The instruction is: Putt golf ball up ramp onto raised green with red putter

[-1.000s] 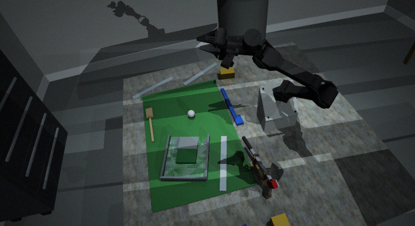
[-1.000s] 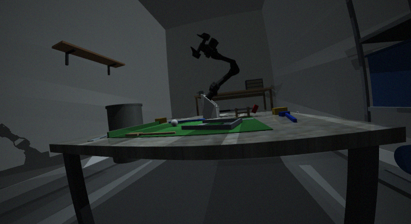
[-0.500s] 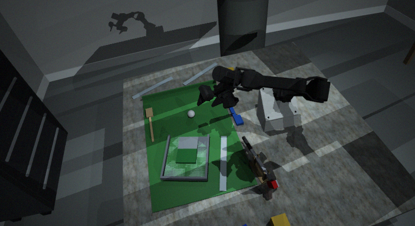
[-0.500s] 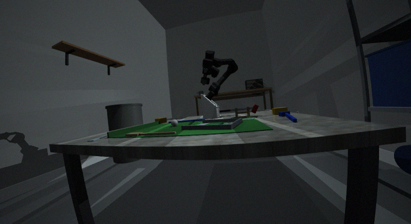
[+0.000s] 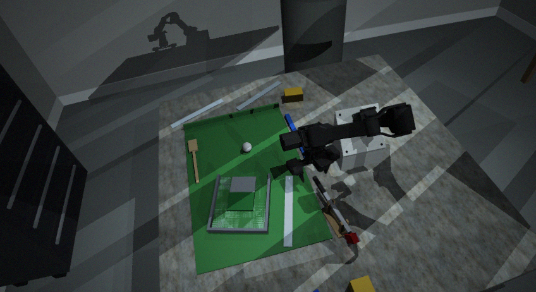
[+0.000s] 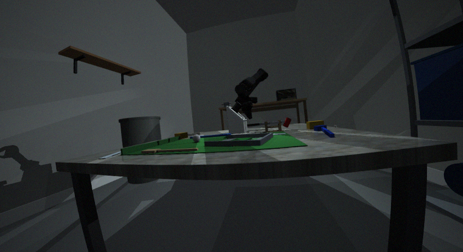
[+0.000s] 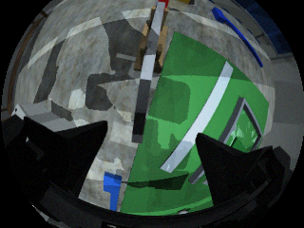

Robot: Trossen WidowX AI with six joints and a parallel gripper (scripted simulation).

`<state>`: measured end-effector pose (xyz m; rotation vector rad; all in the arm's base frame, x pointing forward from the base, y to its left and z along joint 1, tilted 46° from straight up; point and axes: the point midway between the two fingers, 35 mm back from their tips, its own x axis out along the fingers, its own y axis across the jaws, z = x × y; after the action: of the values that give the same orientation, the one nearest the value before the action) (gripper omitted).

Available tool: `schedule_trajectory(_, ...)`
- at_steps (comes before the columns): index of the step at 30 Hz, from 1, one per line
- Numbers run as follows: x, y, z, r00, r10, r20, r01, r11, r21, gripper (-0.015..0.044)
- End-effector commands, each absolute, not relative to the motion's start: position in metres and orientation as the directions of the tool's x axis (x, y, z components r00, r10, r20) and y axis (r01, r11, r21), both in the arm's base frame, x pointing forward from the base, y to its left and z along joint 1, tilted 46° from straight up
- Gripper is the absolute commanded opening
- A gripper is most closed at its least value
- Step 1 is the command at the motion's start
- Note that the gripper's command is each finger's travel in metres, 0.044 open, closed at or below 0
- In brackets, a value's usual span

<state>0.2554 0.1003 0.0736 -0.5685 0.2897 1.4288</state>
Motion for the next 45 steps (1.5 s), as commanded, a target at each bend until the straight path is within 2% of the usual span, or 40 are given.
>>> schedule_trajectory(1, 0.242, 0.112, 0.076, 0.093, 0.866, -0.491, -0.987, 0.015, -0.160, 0.0440)
schedule_trajectory(41, 0.250, 0.162, 0.028, 0.093, 0.867, -0.489, -0.987, 0.016, -0.159, 0.0440)
schedule_trajectory(45, 0.250, 0.160, 0.031, 0.090, 0.870, -0.485, -0.986, 0.010, -0.164, 0.0335)
